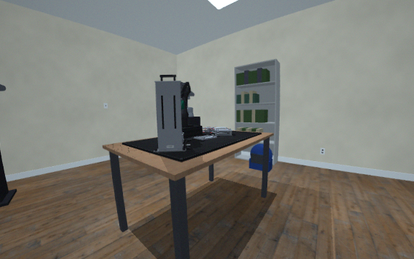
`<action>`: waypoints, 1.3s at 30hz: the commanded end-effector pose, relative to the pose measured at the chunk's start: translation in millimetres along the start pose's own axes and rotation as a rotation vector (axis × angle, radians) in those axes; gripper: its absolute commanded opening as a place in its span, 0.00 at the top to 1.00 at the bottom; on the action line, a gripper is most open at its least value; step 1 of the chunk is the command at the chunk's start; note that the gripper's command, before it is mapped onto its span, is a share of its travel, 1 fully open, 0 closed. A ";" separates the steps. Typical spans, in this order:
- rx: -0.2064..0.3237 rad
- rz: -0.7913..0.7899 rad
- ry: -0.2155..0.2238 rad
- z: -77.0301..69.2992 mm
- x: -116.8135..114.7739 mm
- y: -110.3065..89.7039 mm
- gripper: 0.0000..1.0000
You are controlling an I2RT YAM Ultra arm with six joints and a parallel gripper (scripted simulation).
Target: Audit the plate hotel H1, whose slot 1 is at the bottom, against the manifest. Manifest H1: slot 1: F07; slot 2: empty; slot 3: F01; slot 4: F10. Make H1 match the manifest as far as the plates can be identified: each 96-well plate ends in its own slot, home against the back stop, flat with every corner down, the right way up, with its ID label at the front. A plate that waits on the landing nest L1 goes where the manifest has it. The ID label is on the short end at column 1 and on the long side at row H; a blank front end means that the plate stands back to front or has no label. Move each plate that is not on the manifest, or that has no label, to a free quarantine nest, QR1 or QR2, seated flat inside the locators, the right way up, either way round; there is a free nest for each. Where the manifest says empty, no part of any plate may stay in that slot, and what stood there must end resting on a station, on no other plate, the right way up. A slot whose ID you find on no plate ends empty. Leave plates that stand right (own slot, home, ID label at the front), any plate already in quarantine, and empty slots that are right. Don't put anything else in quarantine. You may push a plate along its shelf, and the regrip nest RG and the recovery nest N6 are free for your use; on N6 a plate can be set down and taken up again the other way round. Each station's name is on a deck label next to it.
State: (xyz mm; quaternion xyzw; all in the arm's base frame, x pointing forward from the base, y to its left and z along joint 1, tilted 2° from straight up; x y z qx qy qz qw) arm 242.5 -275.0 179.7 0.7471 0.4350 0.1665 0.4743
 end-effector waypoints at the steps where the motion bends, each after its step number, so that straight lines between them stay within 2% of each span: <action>1: -0.047 -0.007 -0.017 1.1 -4.9 15.3 0.00; 15: -0.047 -0.007 -0.017 20.2 -6.0 20.4 0.00; 39: -0.047 -0.007 -0.017 20.2 -6.0 20.4 0.00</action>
Point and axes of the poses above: the point where the finger pads meet when closed, its own z axis out along the fingers, its own x axis across the jaws, y = z × x, the point moved 1 cm from there along -z, back along the fingers, and after that the axes turned 12 degrees about -z, right-handed, at the moved point
